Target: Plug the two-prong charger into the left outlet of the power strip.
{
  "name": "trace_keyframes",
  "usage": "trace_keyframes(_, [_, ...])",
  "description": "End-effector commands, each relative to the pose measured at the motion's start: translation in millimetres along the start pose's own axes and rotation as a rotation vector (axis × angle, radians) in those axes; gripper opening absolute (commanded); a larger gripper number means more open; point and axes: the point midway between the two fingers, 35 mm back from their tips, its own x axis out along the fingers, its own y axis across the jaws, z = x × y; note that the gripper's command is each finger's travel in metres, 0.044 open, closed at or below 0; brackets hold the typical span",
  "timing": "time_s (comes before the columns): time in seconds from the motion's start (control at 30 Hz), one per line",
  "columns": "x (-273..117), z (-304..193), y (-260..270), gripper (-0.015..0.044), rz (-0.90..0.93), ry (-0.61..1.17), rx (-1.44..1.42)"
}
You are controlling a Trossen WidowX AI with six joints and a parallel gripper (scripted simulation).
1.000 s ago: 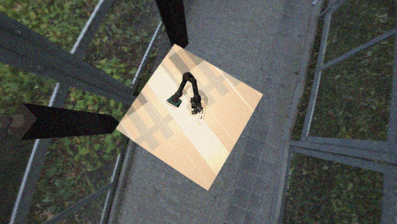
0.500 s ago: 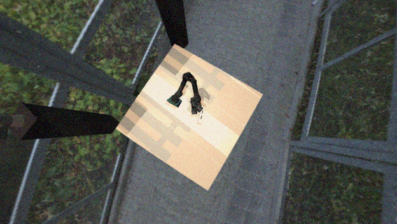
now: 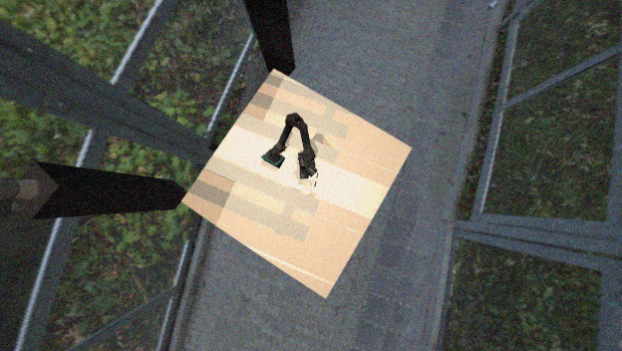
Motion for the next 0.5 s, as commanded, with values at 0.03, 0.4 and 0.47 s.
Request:
trace_keyframes(0.03, [-21,-1,-2,0.0000,-0.009,-0.003,-0.005])
trace_keyframes(0.4, [-41,-6,-3,0.0000,-0.004,-0.004,0.009])
trace_keyframes(0.47, [-39,-6,-5,0.0000,-0.003,-0.004,0.026])
